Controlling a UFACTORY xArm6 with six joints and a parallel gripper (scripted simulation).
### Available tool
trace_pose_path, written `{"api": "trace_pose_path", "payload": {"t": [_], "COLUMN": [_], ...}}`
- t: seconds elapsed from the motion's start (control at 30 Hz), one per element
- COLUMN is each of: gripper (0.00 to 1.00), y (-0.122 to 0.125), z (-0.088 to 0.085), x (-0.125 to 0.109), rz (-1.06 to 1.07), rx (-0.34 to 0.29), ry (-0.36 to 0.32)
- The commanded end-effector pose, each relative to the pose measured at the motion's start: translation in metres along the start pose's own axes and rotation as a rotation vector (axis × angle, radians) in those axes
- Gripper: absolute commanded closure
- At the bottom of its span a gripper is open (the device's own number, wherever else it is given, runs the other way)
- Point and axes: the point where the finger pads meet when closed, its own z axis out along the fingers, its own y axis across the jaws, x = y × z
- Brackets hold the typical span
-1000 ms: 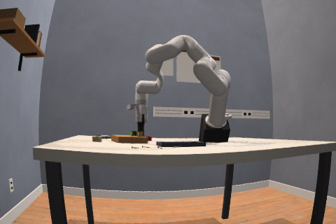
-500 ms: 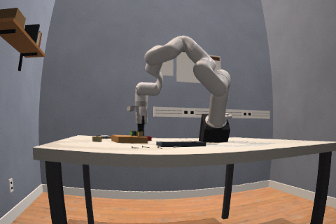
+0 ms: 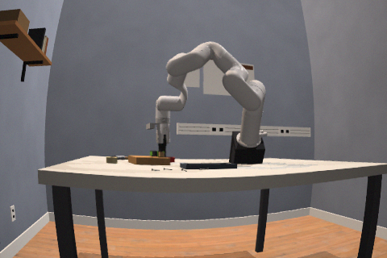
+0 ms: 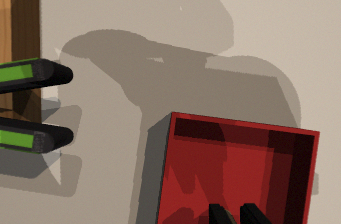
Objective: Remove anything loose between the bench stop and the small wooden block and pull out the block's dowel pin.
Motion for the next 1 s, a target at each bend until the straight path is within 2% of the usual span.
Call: {"api": "trace_pose_path", "payload": {"t": [0.0, 0.8, 0.83, 0.97], "gripper": [1.00, 1.00, 0.72, 0.72], "y": [0.0008, 0.0008, 0.0008, 0.0008], "z": [-0.0007, 0.0001, 0.0001, 0.0001], "x": [0.0010, 0.0010, 0.0010, 0.0010], "rz": [-0.001, -0.001, -0.001, -0.001], "rx": [-0.003, -0.003, -0.003, -0.003], "ry": [0.002, 0.002, 0.002, 0.002]}}
